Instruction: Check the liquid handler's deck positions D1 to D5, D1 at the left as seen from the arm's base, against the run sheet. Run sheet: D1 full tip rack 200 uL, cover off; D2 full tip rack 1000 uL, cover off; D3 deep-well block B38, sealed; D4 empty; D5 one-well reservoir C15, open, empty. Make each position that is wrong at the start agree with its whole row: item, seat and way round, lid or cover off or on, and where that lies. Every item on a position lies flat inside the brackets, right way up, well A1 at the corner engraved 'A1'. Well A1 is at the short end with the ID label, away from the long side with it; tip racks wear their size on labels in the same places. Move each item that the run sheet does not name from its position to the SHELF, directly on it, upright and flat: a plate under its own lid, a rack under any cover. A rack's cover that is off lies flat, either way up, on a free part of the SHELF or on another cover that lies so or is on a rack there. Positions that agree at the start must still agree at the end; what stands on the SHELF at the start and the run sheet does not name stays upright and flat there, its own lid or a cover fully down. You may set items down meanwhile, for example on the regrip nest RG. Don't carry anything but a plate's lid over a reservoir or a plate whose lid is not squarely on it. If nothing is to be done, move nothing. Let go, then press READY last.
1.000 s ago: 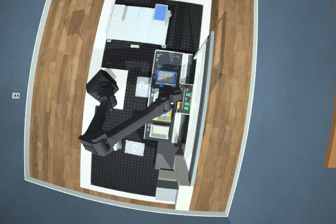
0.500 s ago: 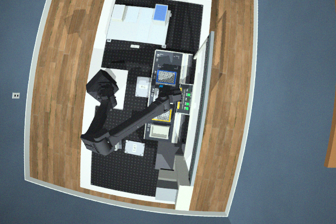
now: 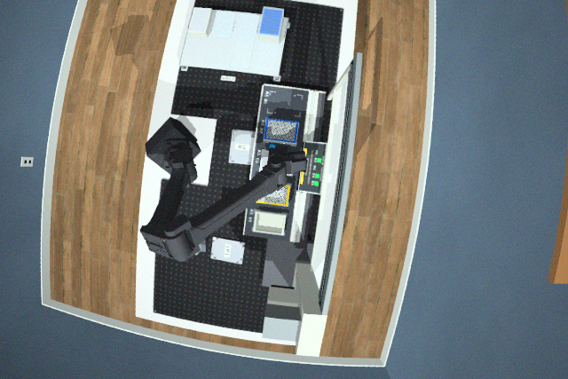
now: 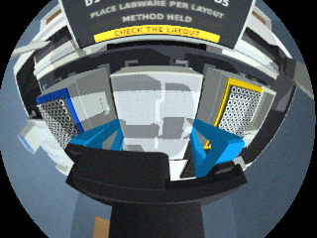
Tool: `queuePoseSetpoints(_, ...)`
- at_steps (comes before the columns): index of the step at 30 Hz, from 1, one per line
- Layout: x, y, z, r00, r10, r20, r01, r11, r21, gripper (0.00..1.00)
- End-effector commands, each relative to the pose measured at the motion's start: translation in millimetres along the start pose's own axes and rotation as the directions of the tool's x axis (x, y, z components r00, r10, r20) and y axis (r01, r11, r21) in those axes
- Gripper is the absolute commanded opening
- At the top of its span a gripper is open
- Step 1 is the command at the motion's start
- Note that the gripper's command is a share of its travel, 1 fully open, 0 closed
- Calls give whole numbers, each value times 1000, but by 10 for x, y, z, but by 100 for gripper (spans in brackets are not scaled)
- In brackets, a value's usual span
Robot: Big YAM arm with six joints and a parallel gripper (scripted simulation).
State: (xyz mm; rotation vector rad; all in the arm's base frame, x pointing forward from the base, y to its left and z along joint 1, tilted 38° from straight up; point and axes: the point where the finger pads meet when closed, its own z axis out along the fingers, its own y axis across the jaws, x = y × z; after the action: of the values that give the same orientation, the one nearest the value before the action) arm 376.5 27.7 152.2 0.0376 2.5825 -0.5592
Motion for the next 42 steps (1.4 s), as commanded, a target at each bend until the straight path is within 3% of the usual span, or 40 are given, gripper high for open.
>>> queuePoseSetpoints(1,-209,-52,-59,999,23,44,-23,1000,-8,0)
queuePoseSetpoints(4,-60,-23,90,1000,3,12,-3,1000,-1,0)
queuePoseSetpoints(15,-55,-27,266,1000,3,12,-3,1000,0,0)
queuePoseSetpoints(17,-55,-27,266,1000,3,12,-3,1000,0,0)
queuePoseSetpoints(18,-315,-88,75,997,39,74,-38,999,-12,0)
queuePoseSetpoints(19,-319,-77,69,997,37,75,-36,999,-14,0)
queuePoseSetpoints(23,-278,-52,117,998,32,61,-32,999,-11,0)
queuePoseSetpoints(24,-166,-12,151,999,15,38,-15,1000,-9,0)
queuePoseSetpoints(42,-164,-9,151,999,15,38,-15,1000,-9,0)
